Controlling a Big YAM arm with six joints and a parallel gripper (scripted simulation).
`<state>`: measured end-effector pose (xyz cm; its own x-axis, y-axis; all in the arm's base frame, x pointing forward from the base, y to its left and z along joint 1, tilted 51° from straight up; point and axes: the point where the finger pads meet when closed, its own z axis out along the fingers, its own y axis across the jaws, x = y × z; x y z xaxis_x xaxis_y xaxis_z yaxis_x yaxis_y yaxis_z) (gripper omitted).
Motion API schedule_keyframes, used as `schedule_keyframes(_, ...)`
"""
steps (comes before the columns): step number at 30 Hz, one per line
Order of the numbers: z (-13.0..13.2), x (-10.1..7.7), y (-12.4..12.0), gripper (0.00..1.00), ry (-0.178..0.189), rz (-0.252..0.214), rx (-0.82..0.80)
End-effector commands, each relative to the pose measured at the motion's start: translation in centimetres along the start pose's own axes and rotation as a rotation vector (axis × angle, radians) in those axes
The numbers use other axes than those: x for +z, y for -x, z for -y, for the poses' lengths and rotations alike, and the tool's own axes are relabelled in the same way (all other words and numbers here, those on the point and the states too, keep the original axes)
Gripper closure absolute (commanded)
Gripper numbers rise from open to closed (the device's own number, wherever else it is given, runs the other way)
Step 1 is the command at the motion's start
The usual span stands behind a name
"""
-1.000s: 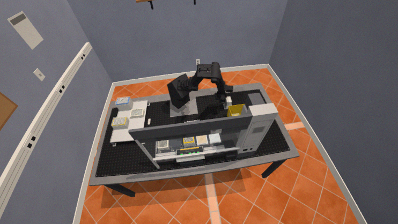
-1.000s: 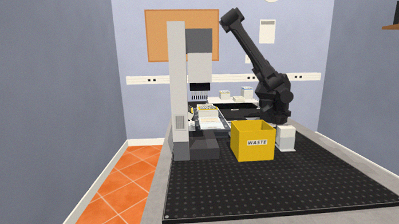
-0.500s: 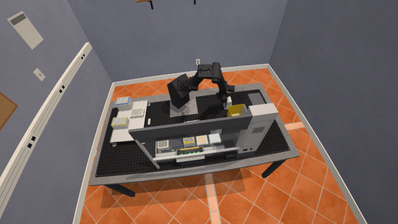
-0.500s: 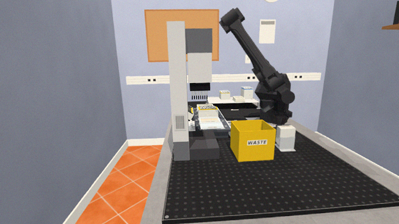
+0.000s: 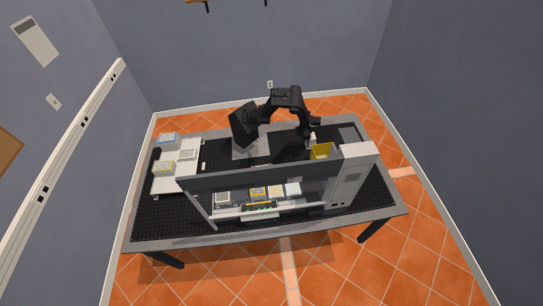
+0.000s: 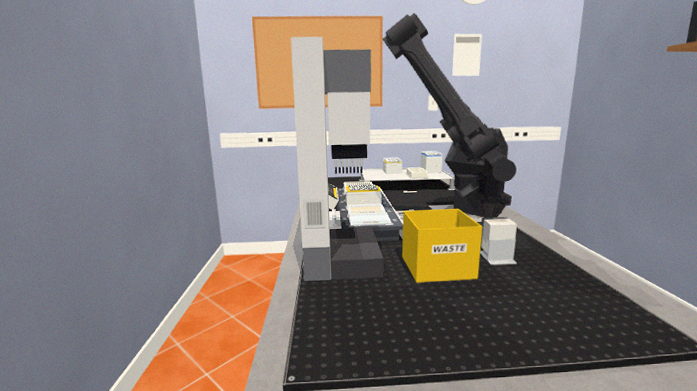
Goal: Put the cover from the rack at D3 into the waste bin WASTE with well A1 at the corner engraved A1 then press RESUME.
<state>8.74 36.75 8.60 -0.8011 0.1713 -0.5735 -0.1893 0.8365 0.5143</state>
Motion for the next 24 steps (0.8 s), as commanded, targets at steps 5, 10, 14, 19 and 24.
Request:
schedule_keyframes(5,-1.39,-0.19,-0.38,1.00,0.015,-0.004,0.006)
schedule_keyframes(10,-1.47,-0.23,-0.42,1.00,0.015,-0.005,0.005)
schedule_keyframes(14,-1.71,-0.23,-0.35,1.00,0.018,-0.004,0.008)
schedule_keyframes(19,-1.74,-0.24,-0.40,1.00,0.016,-0.004,0.006)
schedule_keyframes(24,-2.02,-0.24,-0.45,1.00,0.017,-0.005,0.005)
